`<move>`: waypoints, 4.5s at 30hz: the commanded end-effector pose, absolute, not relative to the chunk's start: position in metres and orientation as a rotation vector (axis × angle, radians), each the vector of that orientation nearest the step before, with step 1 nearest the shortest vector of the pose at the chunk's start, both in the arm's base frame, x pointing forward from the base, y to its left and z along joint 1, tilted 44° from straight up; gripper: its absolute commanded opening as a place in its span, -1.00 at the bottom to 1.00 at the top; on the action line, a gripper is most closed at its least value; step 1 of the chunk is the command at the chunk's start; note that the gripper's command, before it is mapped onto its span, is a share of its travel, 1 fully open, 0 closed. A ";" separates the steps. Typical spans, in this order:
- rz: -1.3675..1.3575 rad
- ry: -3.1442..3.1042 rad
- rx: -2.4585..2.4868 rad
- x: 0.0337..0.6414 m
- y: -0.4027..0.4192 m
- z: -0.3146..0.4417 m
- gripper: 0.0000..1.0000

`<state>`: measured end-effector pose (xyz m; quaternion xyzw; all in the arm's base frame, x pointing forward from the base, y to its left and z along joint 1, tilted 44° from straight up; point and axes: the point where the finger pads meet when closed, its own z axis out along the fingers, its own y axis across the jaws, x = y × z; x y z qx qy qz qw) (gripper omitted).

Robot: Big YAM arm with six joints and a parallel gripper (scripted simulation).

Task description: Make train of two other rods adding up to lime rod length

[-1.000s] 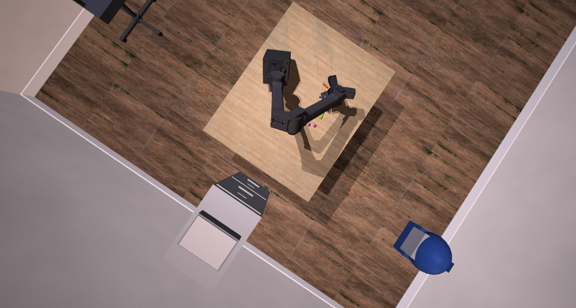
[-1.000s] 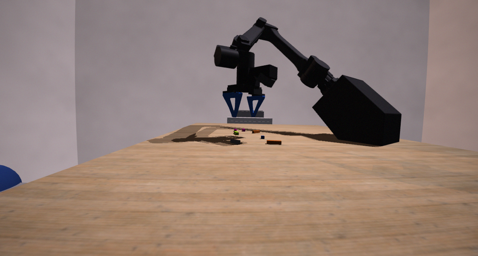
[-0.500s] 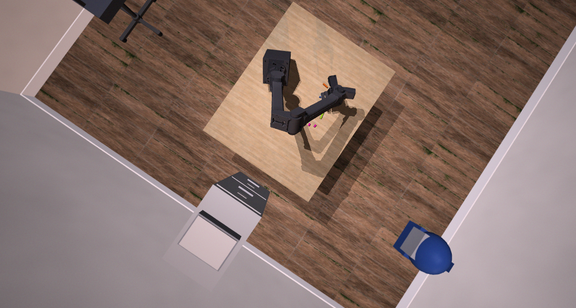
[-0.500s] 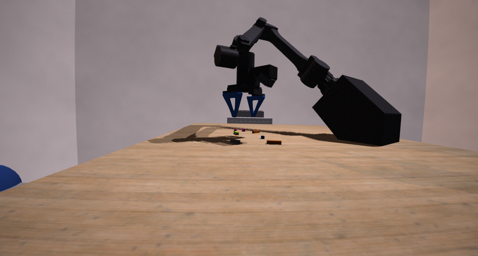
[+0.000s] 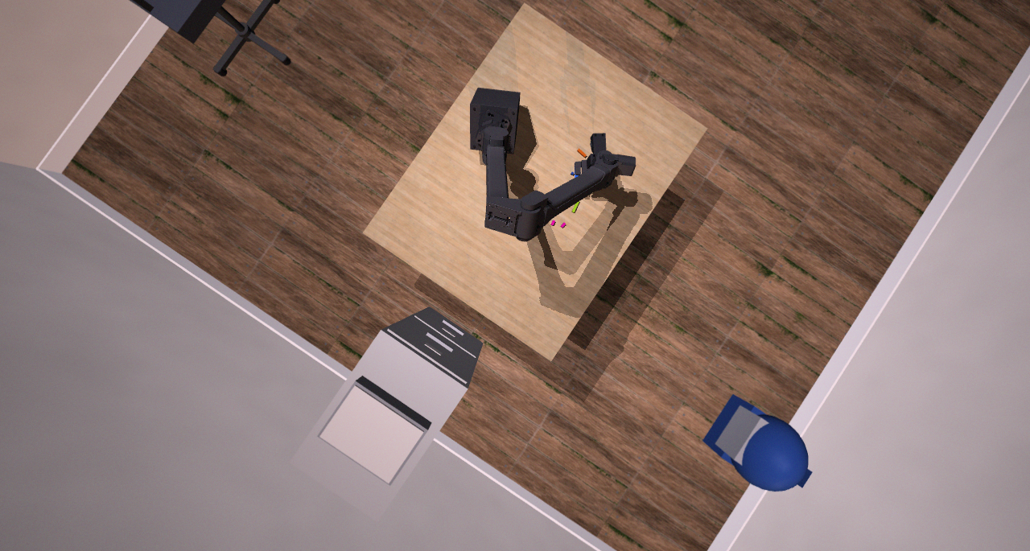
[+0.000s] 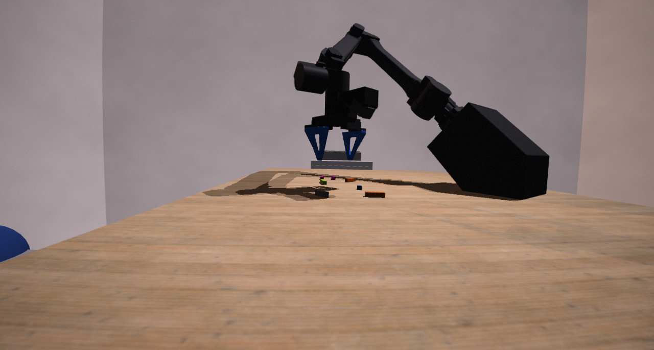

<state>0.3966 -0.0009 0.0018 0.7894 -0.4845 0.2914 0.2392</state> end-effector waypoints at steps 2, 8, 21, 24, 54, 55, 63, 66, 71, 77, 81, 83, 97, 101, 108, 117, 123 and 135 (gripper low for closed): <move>0.866 -1.510 2.081 0.393 0.015 -0.004 1.00; 0.927 -1.680 1.996 0.394 0.019 -0.007 1.00; 1.027 -2.033 1.759 0.389 0.025 -0.014 1.00; 1.027 -2.033 1.759 0.389 0.025 -0.014 1.00; 1.188 -2.717 1.031 0.377 0.038 -0.030 1.00; 1.192 -2.740 0.996 0.375 0.038 -0.031 1.00; 1.201 -2.793 0.923 0.374 0.038 -0.031 1.00; 1.200 -2.793 0.923 0.374 0.038 -0.031 1.00; 1.200 -2.793 0.923 0.374 0.038 -0.031 1.00; 1.200 -2.789 0.929 0.374 0.038 -0.031 1.00; 1.200 -2.789 0.929 0.374 0.038 -0.031 1.00; 1.200 -2.789 0.929 0.374 0.038 -0.031 1.00; 1.200 -2.789 0.929 0.374 0.038 -0.031 1.00; 1.200 -2.789 0.929 0.374 0.038 -0.031 1.00; 1.200 -2.789 0.929 0.374 0.038 -0.031 1.00; 1.200 -2.789 0.929 0.374 0.038 -0.031 1.00; 1.200 -2.789 0.929 0.374 0.038 -0.031 1.00; 1.200 -2.789 0.929 0.374 0.038 -0.031 1.00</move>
